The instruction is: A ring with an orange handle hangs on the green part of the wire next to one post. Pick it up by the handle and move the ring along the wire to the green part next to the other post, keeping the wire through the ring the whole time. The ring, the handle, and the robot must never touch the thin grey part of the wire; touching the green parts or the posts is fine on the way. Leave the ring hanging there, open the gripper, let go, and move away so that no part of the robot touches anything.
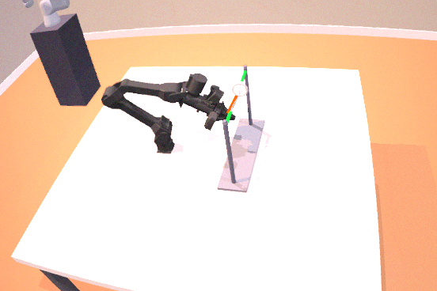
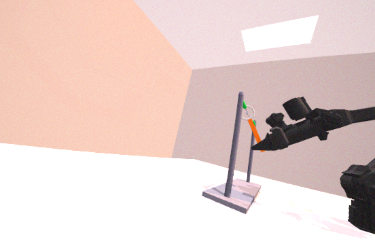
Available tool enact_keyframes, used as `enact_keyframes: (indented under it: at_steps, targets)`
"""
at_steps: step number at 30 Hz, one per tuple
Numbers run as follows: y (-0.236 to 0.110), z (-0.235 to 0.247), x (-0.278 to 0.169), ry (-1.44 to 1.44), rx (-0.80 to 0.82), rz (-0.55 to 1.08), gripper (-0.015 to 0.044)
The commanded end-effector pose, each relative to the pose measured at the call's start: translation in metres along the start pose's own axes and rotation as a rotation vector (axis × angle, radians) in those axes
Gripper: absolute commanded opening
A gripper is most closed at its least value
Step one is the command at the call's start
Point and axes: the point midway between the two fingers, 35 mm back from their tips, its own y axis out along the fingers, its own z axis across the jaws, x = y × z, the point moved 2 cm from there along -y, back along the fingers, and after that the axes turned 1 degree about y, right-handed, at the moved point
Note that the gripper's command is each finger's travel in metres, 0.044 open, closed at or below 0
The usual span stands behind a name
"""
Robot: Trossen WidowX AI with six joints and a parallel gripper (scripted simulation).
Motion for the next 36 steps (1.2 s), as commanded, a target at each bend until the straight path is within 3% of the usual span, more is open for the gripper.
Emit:
enact_keyframes:
  at_steps: [1, 36]
  targets:
    - [0.000, 0.009, 0.000, 0.041, -0.002, -0.004, -0.0150]
    - [-0.001, 0.052, 0.003, 0.088, -0.099, -0.010, -0.0150]
